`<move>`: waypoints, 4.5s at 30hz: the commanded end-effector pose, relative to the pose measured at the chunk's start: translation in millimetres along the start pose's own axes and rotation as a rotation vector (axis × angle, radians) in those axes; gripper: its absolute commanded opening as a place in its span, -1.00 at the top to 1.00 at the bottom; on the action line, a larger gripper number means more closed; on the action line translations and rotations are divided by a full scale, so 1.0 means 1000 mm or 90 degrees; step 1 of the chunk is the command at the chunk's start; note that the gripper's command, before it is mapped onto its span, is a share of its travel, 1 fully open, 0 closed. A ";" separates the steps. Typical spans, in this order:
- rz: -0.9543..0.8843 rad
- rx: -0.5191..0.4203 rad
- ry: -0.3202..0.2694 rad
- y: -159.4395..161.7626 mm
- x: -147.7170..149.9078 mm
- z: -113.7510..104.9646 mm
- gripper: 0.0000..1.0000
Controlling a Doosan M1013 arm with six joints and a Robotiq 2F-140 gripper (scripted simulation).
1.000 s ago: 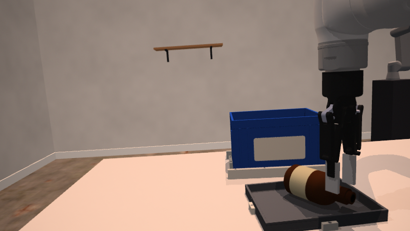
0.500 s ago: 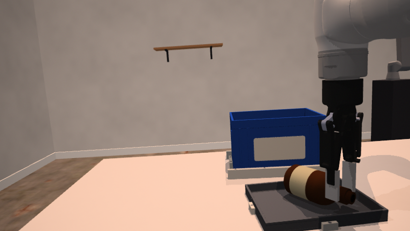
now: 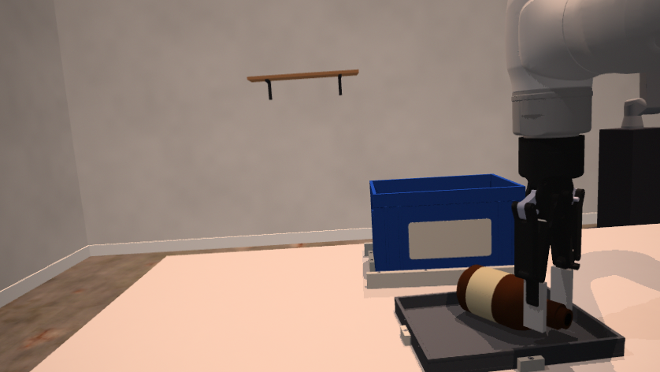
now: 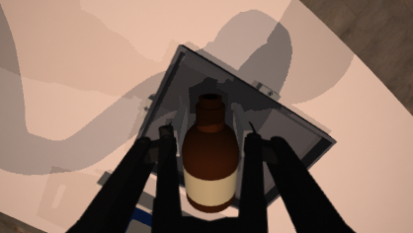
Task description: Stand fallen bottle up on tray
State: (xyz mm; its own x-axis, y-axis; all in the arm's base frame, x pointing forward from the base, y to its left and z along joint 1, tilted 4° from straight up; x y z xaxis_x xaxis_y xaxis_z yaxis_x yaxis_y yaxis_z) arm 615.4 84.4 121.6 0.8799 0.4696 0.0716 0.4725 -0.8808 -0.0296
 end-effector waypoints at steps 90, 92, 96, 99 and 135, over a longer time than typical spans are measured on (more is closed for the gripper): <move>0.000 0.000 0.000 0.000 0.000 0.001 0.80; 0.000 0.000 0.000 0.000 0.000 0.001 0.80; 0.000 0.000 0.000 0.000 0.000 0.001 0.80; 0.000 0.000 0.000 0.000 0.000 0.001 0.80; 0.000 0.000 0.000 0.000 0.000 -0.002 0.80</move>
State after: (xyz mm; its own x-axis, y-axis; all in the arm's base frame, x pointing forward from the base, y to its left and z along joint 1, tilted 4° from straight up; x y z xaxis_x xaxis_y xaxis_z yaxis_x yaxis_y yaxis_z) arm 615.4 84.4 123.0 0.8799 0.4697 0.0716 0.4725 -0.8808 -0.0296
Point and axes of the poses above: the point where the finger pads meet when closed, its own z axis out along the fingers, its own x axis across the jaws, y = z × x, the point moved 9 cm from there along -z, back along the fingers, and after that the axes turned 6 degrees about -z, right-handed, at the moved point
